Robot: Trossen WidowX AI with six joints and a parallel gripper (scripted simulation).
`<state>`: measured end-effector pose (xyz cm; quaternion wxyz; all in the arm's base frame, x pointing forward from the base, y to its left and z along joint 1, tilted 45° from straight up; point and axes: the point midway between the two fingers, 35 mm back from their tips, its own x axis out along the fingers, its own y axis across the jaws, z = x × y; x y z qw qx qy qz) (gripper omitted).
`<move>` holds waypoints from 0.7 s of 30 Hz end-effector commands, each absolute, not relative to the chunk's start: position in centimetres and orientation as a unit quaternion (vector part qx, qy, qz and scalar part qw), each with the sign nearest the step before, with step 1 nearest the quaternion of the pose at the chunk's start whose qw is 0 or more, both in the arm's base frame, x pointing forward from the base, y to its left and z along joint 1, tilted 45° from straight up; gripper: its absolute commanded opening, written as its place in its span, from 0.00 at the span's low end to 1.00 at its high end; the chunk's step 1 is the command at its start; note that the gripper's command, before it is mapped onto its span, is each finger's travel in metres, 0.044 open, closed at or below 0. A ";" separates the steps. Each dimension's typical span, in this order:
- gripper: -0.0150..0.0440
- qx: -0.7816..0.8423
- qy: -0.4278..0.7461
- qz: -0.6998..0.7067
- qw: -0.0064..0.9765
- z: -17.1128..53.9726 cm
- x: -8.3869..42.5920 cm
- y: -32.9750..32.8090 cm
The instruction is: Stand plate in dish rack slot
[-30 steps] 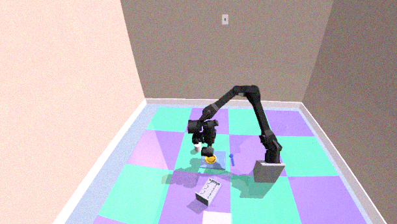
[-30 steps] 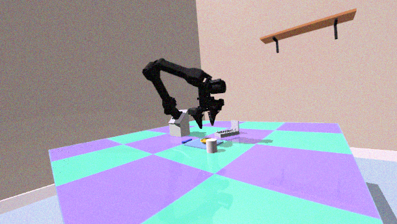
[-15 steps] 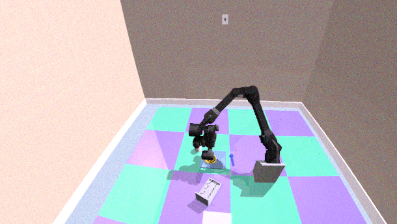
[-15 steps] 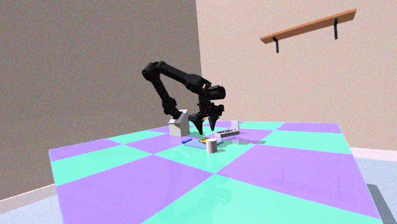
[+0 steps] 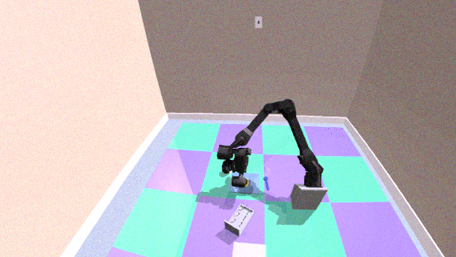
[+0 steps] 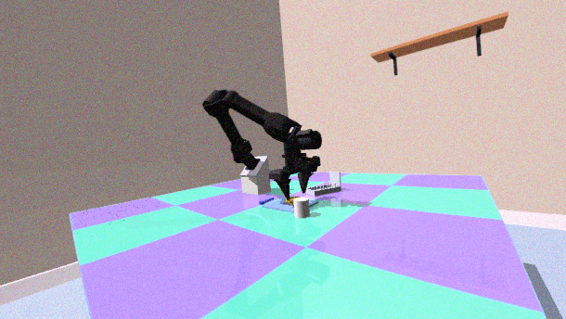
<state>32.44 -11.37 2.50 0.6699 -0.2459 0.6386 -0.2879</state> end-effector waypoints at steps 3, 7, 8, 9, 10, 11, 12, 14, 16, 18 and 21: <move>0.93 -0.250 0.640 -0.289 0.666 1.6 32.2 -12.1; 0.93 -0.250 0.640 -0.289 0.666 1.2 32.1 -12.6; 0.93 -0.250 0.640 -0.289 0.666 1.1 32.1 -12.7; 0.93 -0.250 0.640 -0.289 0.666 1.0 32.1 -12.8; 0.93 -0.250 0.640 -0.289 0.666 0.9 32.1 -12.9; 0.93 -0.250 0.640 -0.289 0.666 0.8 32.1 -13.0; 0.93 -0.250 0.640 -0.289 0.666 0.7 32.1 -13.0; 0.92 -0.250 0.640 -0.289 0.666 0.7 32.1 -13.1; 0.90 -0.250 0.640 -0.289 0.666 0.7 32.1 -13.1; 0.90 -0.250 0.640 -0.289 0.666 0.7 32.1 -13.1; 0.90 -0.250 0.640 -0.289 0.666 0.7 32.1 -13.1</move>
